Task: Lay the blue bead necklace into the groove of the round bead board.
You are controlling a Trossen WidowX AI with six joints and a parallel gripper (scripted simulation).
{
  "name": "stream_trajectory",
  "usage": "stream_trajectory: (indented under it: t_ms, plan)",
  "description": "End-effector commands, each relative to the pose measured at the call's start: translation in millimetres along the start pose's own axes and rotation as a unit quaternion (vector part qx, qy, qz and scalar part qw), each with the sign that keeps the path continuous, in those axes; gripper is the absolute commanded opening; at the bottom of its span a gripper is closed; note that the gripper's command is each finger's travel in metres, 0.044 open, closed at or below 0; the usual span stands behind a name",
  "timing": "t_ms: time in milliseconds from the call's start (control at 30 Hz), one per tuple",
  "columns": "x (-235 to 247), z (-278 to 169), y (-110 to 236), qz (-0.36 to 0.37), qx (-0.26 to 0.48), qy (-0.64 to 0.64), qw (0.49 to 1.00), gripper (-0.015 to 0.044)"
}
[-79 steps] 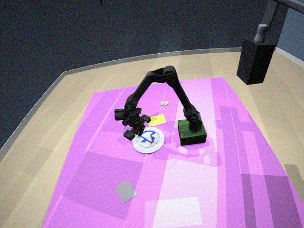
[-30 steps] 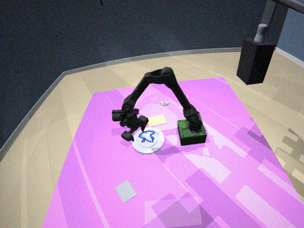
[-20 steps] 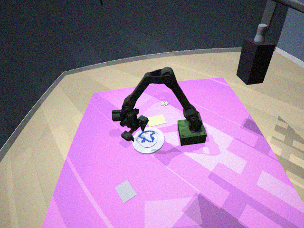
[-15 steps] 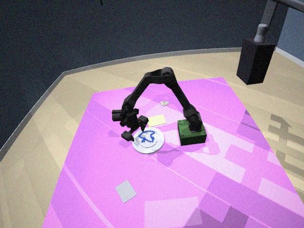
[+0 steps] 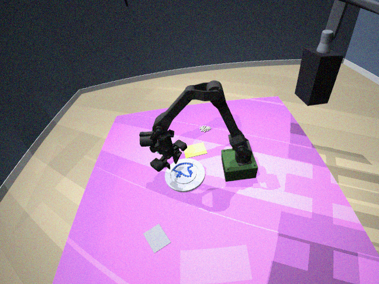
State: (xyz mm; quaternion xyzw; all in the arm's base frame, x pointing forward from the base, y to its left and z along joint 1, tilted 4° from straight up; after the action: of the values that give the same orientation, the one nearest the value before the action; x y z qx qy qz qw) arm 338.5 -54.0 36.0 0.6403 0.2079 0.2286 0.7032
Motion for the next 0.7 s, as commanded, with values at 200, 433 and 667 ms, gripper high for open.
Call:
stream_trajectory:
  t_ms: [200,433,667]
  plan:
    - [0,0,-5,0.001,-0.001,-0.001,1.0,0.012]
    - [-1,-1,-17,-0.001,0.0,-0.003,1.0,0.012]
    - [-2,-2,-28,-0.002,0.002,-0.004,1.0,0.012]
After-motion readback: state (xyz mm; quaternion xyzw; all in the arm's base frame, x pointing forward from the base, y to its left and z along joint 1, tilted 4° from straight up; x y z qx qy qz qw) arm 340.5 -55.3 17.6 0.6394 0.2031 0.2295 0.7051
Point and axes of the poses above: the point midway between the two fingers, 35 mm back from their tips, its own y axis back along the fingers, its own x axis across the jaws, z = x × y, the point moved 1 cm from there along y, back along the fingers, and after that the axes turned 6 degrees about -y, right-handed, at the moved point
